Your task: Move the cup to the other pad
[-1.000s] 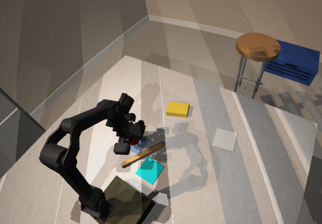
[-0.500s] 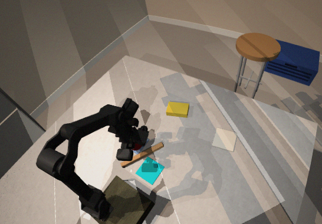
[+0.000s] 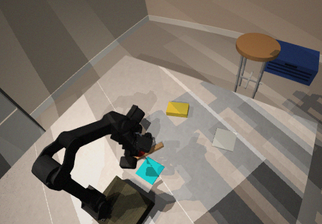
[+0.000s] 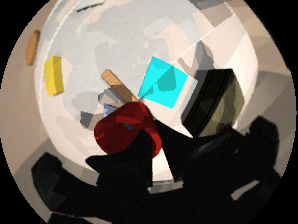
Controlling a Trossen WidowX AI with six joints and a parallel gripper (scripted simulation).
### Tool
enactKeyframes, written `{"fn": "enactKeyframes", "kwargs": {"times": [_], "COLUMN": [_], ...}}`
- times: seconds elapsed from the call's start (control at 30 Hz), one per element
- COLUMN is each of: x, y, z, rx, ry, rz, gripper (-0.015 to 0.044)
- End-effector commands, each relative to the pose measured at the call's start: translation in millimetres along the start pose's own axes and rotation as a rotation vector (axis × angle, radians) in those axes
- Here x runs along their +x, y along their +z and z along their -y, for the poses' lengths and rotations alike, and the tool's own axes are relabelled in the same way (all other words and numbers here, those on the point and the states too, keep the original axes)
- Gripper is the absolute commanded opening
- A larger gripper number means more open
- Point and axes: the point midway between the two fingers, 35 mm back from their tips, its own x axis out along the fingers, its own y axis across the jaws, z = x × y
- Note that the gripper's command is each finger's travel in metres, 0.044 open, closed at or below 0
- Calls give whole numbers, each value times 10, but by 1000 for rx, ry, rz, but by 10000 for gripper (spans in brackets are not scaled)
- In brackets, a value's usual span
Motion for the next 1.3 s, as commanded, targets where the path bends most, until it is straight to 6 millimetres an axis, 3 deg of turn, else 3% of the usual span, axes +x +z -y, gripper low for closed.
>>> {"fn": "enactKeyframes", "kwargs": {"times": [0.0, 1.27], "x": [-15, -48], "y": [42, 442], "z": [59, 699], "rx": [-3, -3], "ry": [7, 1], "rz": [3, 7], "gripper": [0, 0]}}
